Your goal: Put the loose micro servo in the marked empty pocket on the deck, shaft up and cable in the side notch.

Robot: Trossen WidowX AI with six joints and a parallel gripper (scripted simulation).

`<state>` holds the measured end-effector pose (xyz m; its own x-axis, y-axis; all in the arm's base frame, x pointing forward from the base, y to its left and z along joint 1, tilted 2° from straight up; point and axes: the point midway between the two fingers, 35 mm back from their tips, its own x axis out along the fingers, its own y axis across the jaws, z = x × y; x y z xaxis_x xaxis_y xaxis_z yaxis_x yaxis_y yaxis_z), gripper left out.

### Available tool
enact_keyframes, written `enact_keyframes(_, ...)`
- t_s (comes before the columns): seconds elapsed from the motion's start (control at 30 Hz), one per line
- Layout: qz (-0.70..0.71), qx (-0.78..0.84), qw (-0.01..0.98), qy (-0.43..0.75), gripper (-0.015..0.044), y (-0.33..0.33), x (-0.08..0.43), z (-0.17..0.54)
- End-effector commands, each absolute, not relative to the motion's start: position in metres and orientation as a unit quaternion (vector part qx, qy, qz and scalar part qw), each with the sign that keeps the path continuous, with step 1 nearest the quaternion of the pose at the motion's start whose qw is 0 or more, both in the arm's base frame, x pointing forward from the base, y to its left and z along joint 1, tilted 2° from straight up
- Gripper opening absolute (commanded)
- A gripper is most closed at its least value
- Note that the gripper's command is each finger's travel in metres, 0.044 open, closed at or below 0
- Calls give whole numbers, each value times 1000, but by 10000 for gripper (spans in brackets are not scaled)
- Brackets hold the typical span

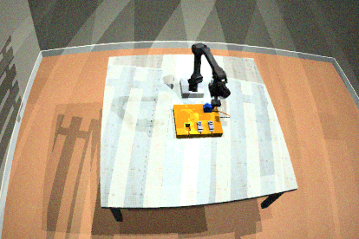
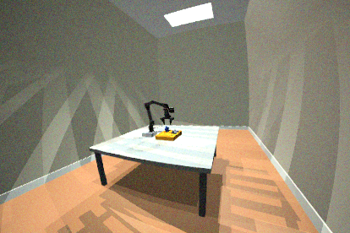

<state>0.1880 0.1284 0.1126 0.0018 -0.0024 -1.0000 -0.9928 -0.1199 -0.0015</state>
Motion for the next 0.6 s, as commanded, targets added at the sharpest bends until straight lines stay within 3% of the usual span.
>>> enact_keyframes(0.0,532,-529,464,470,440,128,186,98)
enact_keyframes(0.57,532,-529,464,470,440,127,185,74)
